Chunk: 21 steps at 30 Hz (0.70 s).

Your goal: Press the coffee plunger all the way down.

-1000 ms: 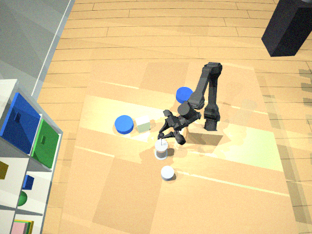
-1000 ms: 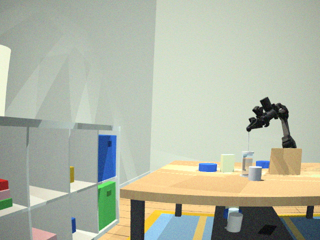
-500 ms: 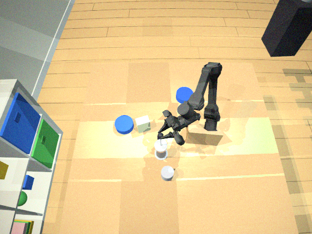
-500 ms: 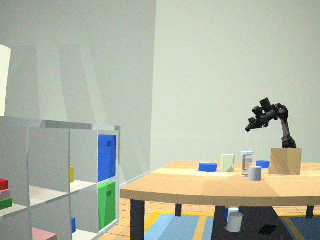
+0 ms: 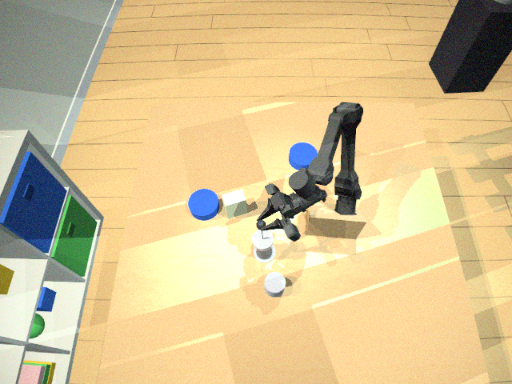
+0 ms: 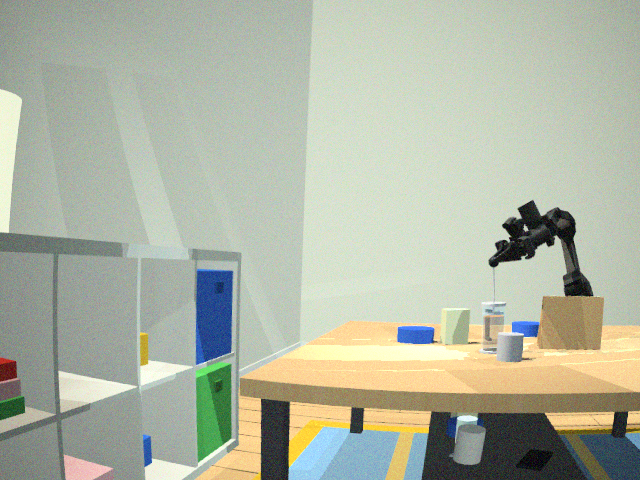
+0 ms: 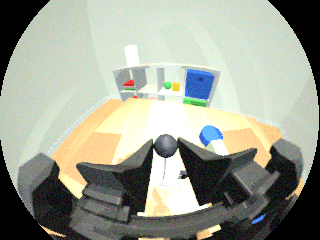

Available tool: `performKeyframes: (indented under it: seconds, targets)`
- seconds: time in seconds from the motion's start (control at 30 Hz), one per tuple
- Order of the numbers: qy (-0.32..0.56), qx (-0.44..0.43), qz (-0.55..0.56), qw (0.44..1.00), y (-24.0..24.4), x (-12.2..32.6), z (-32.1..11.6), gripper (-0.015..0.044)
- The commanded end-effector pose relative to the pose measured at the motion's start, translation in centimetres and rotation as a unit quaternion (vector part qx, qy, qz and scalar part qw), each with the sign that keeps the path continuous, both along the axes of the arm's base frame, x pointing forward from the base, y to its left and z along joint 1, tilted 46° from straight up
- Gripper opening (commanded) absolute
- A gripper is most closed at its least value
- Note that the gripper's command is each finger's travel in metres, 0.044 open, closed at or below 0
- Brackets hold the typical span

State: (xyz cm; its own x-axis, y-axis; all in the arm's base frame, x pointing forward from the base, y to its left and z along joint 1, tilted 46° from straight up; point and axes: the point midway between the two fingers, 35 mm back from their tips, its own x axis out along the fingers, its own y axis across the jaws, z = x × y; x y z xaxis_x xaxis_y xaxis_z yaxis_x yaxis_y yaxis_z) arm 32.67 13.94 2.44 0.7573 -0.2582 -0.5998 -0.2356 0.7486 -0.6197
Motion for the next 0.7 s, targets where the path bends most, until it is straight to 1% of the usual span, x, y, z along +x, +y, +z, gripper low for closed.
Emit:
performKeyframes:
  seconds: [0.0, 0.67]
  targets:
    - [0.025, -0.017, -0.007, 1.000, -1.7, -0.8, -2.0, 0.0125]
    - [0.025, -0.017, -0.007, 1.000, -3.9, -1.0, -4.5, 0.0125]
